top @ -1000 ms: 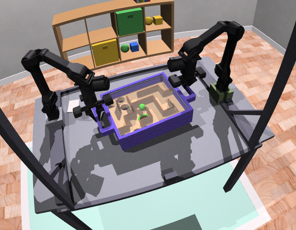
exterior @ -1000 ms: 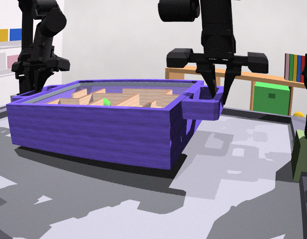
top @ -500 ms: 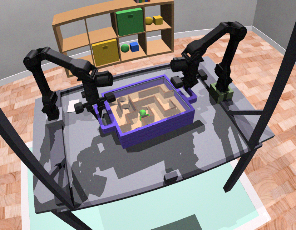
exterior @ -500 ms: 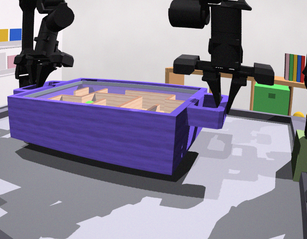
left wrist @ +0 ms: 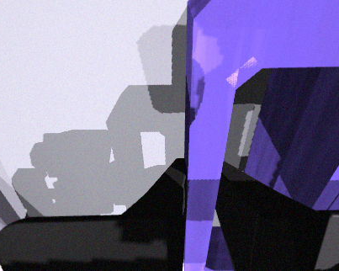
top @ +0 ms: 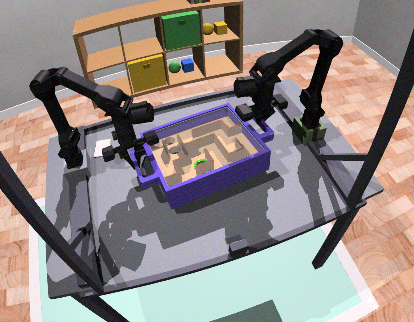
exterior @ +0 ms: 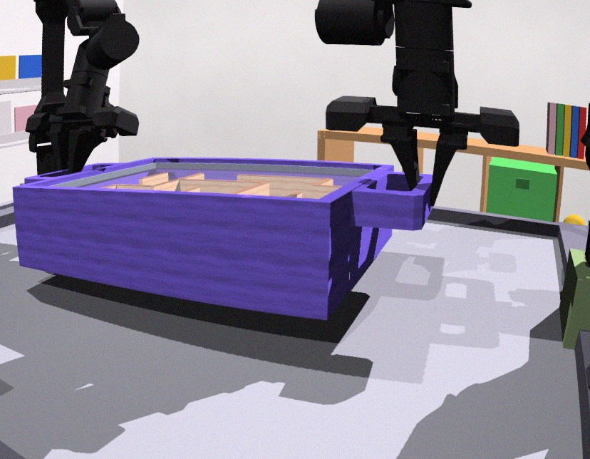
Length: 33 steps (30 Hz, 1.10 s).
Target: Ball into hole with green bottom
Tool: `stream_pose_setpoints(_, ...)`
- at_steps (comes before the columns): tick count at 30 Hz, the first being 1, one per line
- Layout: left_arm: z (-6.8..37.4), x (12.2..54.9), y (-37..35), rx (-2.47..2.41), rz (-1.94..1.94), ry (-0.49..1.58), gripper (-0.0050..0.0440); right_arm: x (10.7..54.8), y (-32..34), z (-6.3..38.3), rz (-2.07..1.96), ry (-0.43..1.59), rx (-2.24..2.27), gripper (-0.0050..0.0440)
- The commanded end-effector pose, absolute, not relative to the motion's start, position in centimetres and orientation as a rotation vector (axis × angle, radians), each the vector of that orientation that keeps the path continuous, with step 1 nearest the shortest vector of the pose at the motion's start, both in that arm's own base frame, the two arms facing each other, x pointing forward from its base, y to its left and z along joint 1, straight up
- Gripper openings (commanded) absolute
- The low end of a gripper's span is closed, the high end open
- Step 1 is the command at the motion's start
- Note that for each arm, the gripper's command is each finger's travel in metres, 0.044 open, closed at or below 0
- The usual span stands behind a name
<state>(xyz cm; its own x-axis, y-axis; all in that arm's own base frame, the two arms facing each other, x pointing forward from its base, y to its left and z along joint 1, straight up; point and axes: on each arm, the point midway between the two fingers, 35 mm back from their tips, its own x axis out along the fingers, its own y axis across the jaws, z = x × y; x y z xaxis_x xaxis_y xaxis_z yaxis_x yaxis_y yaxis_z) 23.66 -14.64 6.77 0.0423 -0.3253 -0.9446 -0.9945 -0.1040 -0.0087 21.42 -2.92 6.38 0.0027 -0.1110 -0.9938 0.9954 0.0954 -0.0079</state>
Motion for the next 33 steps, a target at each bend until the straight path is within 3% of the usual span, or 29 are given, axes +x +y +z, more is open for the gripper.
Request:
stream_pose_setpoints(1,9.0,24.2,-15.7,-1.545,1.078,1.4,-0.005,21.1,-2.8,6.3,-1.174,1.107,1.057,-0.005)
stream_pose_setpoints(12,8.3,23.5,-15.3,-1.547,1.069,1.402,-0.005,22.1,-3.1,7.3,-1.159,1.102,1.064,-0.005)
stream_pose_setpoints(33,6.0,23.7,-15.6,-1.526,1.093,1.383,-0.005,21.4,-2.8,4.3,-1.2,1.116,1.032,-0.005)
